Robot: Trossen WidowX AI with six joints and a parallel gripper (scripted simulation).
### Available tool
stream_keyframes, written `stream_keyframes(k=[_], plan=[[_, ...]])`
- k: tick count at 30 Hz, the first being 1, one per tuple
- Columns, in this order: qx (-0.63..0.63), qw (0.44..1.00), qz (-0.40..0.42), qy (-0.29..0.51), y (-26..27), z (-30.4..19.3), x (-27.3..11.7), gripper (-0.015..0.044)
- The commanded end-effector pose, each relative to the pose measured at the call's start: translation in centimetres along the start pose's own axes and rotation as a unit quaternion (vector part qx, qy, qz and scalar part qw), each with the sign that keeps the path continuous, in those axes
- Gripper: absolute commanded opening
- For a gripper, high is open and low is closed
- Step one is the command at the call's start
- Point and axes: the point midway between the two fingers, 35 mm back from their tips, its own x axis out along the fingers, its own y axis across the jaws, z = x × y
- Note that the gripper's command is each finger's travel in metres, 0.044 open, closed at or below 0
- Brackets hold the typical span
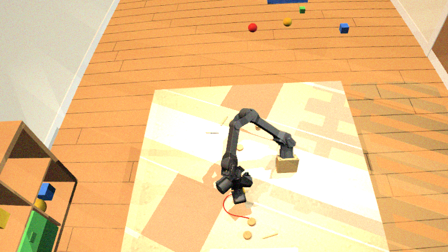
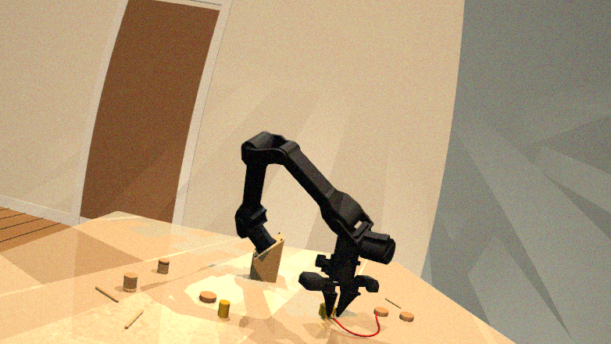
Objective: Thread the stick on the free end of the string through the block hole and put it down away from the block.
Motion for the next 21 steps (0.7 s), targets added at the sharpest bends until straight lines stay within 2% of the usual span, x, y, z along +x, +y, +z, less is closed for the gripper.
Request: stream_keyframes(k=[1, 7, 13, 17, 21], plan=[[0.000, 1.000, 0.000, 0.000, 0.0, -0.1, -0.2, 0.0121], [0.000, 1.000, -0.002, 0.000, 0.0, -0.3, -7.8, 0.0121], [0.005, 1.000, -0.003, 0.011, -0.2, -0.6, -7.8, 0.0121], [0.165, 0.986, -0.005, 0.008, -0.2, 0.0, -7.8, 0.0121], [0.351, 0.936, -0.005, 0.003, -0.3, 0.8, -7.9, 0.0121]])
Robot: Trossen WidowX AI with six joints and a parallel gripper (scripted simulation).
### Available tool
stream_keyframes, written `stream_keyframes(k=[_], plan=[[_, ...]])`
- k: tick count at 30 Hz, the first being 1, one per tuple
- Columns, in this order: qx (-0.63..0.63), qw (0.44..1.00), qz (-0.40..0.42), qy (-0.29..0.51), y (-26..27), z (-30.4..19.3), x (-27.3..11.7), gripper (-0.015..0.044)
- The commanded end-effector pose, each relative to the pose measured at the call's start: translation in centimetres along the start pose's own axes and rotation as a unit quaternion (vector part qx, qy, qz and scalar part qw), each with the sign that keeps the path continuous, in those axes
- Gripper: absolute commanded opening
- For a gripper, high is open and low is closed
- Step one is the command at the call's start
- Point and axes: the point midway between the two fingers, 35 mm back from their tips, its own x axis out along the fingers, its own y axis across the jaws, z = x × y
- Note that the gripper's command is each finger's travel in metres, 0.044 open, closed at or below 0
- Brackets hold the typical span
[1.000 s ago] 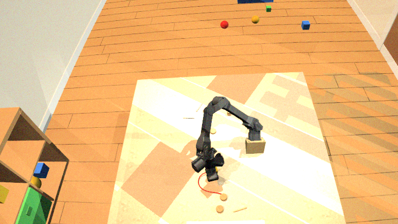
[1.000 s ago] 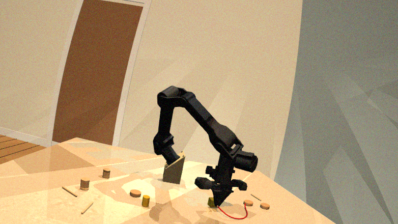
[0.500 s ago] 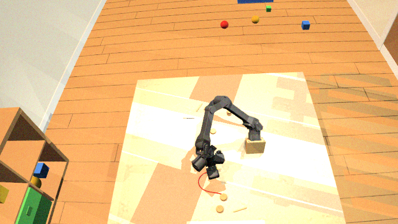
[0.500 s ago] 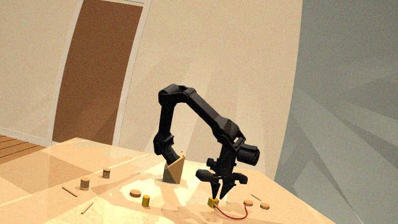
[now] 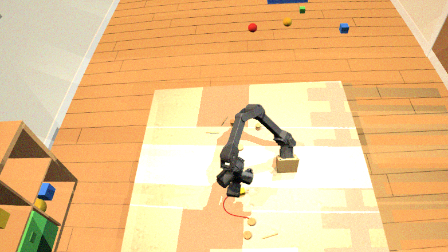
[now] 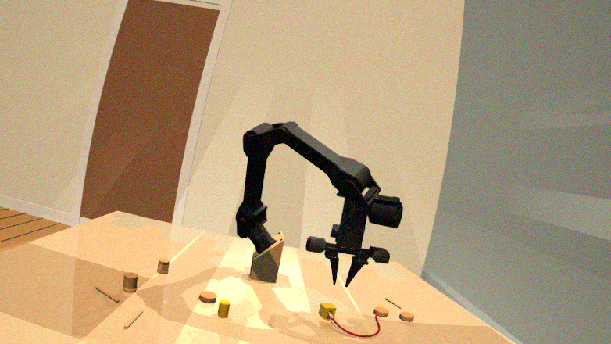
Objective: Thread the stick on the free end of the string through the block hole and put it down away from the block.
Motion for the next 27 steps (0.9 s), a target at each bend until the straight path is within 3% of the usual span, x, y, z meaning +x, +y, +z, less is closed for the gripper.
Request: stream_keyframes(k=[1, 6, 11, 27], plan=[[0.216, 0.976, 0.000, -0.007, 0.3, 1.0, -0.1, 0.0121], [0.443, 0.896, 0.005, -0.010, 0.6, 1.8, -0.1, 0.0121], [0.642, 0.767, 0.011, -0.011, 0.9, 2.7, -0.1, 0.0121], [0.917, 0.398, 0.024, -0.005, 1.7, 4.4, -0.1, 0.0121]])
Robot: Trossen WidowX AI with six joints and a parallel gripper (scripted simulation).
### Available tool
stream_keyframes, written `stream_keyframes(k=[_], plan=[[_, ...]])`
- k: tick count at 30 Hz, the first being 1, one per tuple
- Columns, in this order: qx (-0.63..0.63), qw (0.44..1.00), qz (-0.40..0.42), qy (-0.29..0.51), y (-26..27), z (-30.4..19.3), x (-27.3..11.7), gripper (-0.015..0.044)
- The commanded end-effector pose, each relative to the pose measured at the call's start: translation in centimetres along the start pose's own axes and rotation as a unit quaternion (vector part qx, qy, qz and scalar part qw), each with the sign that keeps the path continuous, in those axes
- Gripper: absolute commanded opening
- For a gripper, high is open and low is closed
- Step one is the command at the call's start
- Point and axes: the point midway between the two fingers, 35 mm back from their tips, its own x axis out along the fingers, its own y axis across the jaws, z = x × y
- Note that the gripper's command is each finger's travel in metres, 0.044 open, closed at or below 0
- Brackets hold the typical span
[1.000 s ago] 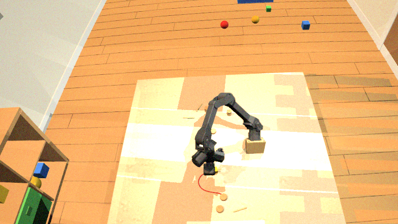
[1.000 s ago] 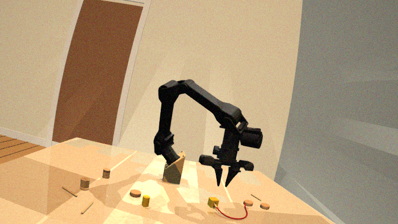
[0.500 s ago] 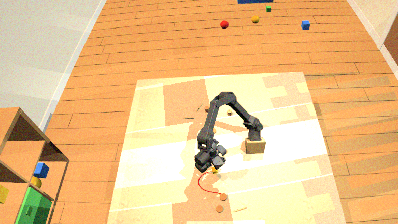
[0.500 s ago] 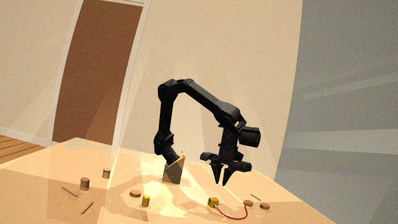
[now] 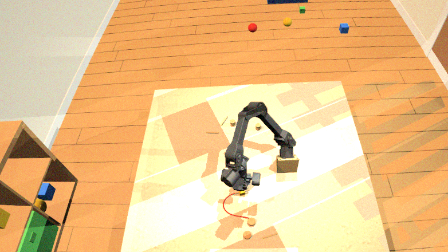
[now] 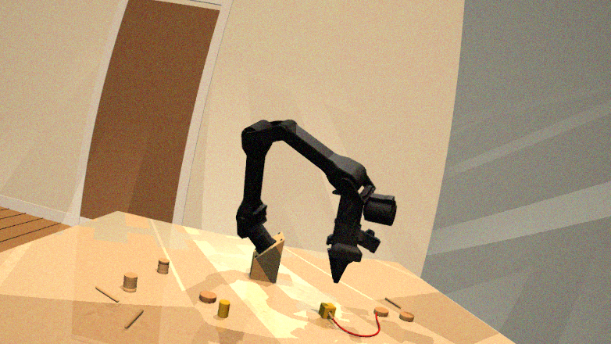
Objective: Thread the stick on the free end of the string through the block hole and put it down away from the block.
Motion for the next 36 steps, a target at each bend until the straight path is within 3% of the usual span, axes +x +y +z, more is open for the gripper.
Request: stream_keyframes(k=[1, 9, 36], plan=[[0.395, 0.919, 0.016, 0.008, 2.1, -0.8, 0.2, 0.0121], [0.575, 0.818, 0.016, 0.014, 2.7, -1.1, 0.2, 0.0121], [0.577, 0.816, 0.016, 0.014, 2.7, -1.0, 1.6, 0.0121]])
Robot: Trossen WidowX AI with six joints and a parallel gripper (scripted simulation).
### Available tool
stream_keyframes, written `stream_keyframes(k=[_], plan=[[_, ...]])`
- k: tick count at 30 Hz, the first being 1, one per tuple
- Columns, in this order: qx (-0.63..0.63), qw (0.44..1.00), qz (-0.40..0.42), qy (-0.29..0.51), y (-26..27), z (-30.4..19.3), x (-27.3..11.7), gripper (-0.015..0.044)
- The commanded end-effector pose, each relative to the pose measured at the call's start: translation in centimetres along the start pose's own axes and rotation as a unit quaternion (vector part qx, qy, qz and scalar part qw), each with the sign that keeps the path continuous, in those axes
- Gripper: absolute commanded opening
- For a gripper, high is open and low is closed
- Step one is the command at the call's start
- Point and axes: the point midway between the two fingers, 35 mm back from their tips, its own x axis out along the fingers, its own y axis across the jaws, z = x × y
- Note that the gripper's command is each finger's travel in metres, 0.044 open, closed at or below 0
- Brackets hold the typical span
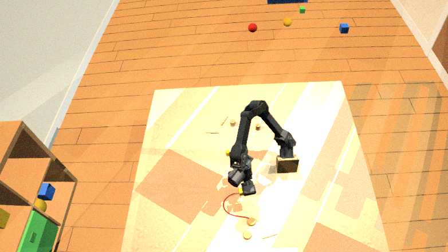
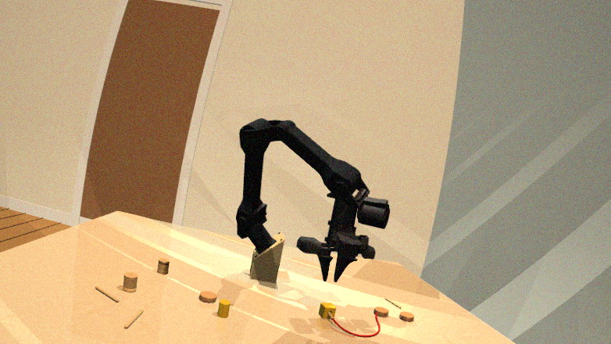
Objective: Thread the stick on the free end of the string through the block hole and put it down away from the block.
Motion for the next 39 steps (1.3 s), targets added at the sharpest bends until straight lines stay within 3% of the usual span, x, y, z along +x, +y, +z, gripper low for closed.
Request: stream_keyframes(k=[1, 39], plan=[[-0.003, 1.000, -0.003, 0.003, -0.1, -0.1, 0.8, 0.0121], [-0.003, 1.000, -0.005, 0.003, -0.3, -0.3, 7.1, 0.0121]])
